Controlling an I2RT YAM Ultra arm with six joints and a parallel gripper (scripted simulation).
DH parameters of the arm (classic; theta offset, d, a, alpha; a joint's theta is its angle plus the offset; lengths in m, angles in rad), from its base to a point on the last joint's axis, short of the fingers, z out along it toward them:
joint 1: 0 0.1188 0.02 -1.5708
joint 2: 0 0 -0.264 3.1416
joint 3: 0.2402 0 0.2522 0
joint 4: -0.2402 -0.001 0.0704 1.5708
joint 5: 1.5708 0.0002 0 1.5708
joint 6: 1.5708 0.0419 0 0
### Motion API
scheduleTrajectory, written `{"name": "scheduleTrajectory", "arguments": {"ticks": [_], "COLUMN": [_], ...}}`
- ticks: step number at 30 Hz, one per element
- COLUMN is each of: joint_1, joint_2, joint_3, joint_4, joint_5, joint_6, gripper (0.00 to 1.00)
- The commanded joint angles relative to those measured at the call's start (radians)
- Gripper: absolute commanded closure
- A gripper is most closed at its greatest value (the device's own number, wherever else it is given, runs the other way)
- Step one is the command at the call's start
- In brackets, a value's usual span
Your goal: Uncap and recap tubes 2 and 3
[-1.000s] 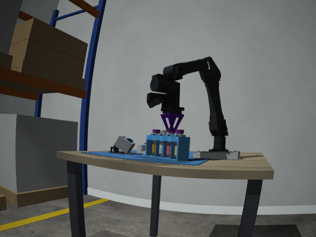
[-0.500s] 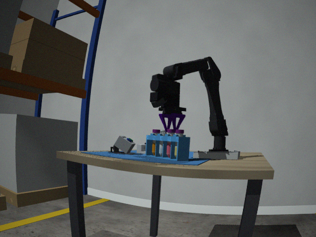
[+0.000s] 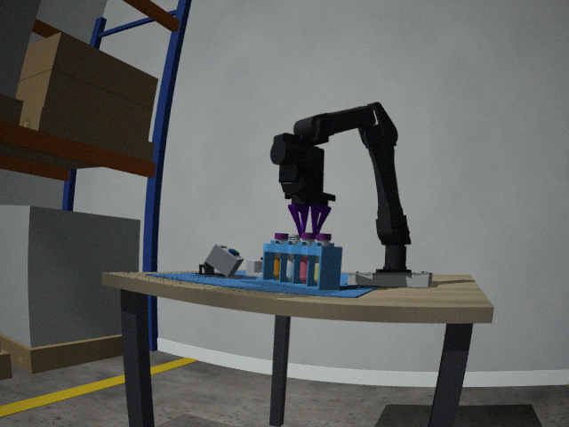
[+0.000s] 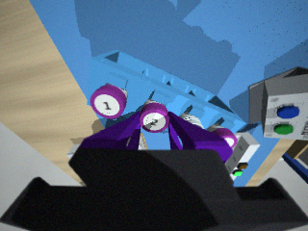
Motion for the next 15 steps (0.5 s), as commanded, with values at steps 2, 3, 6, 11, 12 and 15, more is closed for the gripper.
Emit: {"name": "scheduleTrajectory", "arguments": {"ticks": [2,3,6,11,12,15], "joint_1": [0.001,0.001,0.001,0.001,0.001,0.001], "joint_2": [-0.009,-0.009,-0.009,-0.009,-0.009,-0.009], "joint_3": [0.004,0.004,0.004,0.004,0.004,0.003], "joint_4": [0.005,0.004,0.004,0.004,0.005,0.005], "joint_5": [0.0,0.0,0.0,0.0,0.0,0.0], "joint_6": [-0.017,-0.017,-0.017,-0.017,0.016,0.116], "gripper": [1.0,1.0,1.0,1.0,1.0,1.0]}}
